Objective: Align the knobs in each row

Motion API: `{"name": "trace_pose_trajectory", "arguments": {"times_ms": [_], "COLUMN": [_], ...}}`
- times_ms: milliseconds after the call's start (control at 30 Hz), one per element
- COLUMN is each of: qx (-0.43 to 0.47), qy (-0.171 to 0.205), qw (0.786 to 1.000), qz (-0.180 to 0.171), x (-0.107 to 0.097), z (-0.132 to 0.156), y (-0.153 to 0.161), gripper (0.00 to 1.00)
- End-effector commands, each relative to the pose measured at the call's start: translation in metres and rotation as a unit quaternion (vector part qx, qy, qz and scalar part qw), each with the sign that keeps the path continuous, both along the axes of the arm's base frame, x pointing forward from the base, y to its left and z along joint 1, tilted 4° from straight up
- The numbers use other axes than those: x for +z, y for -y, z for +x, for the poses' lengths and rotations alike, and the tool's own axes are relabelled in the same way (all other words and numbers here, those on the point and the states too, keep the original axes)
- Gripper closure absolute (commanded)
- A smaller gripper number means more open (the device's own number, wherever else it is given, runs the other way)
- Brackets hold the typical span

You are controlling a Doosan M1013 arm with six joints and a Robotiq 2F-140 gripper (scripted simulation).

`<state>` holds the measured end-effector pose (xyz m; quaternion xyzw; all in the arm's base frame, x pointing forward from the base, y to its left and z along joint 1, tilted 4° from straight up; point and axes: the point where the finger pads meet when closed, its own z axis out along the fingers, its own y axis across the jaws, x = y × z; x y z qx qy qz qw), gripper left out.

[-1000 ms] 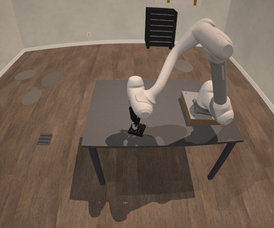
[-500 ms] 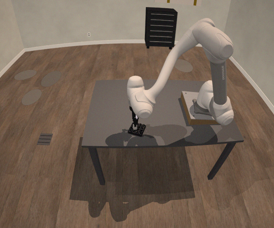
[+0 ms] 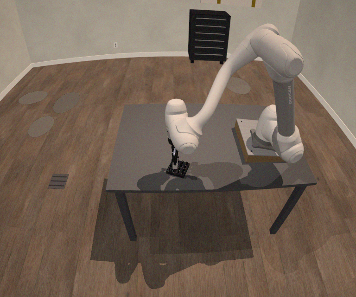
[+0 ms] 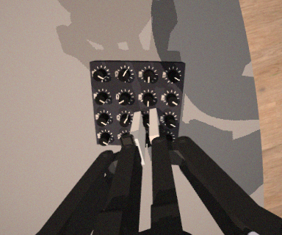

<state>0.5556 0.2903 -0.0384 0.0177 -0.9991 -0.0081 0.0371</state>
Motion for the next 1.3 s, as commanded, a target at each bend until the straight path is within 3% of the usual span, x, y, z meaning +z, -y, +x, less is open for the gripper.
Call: {"name": "trace_pose_trajectory", "arguments": {"times_ms": [0,533,1267], "qx": [-0.023,-0.119,-0.143], "qy": [0.000,-0.001,-0.002], "qw": [1.000,0.993,0.990], "qz": [-0.003,-0.010,-0.012], "x": [0.0001,0.0001,0.0001], "z": [0.0000,0.0000,0.0000], "y": [-0.0001,-0.0001,-0.0001], "gripper": [0.95,0.95,0.95]}}
